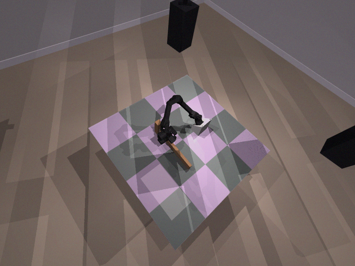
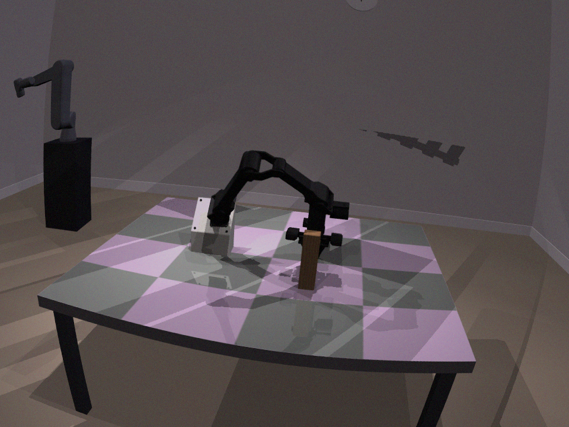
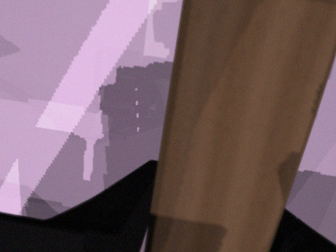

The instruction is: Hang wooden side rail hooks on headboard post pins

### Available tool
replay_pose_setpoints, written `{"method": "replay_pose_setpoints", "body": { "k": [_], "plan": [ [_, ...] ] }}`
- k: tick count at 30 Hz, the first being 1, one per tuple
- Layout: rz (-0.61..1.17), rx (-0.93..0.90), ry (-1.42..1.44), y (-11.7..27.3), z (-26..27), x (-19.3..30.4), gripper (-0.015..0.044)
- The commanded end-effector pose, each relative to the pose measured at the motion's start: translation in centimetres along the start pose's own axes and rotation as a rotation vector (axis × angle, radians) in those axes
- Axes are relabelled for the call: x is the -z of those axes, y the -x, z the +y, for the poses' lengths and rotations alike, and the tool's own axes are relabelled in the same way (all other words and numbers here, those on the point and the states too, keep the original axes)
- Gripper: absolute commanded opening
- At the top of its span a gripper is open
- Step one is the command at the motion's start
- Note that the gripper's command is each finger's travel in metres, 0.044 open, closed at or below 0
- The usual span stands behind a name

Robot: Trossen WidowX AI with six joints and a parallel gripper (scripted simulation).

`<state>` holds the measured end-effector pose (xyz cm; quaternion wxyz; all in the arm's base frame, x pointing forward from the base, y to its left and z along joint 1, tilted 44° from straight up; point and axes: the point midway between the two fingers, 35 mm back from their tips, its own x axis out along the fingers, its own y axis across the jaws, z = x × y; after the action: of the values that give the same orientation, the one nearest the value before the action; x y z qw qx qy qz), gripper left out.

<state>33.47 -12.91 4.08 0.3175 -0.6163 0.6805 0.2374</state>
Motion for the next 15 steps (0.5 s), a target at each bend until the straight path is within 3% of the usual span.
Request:
{"method": "replay_pose_setpoints", "body": {
  "k": [1,15],
  "plan": [
    [0.002,0.010,-0.003,0.33,-0.20,0.31,0.0000],
    [0.002,0.010,-0.003,0.31,-0.18,0.46,0.0000]
  ]
}}
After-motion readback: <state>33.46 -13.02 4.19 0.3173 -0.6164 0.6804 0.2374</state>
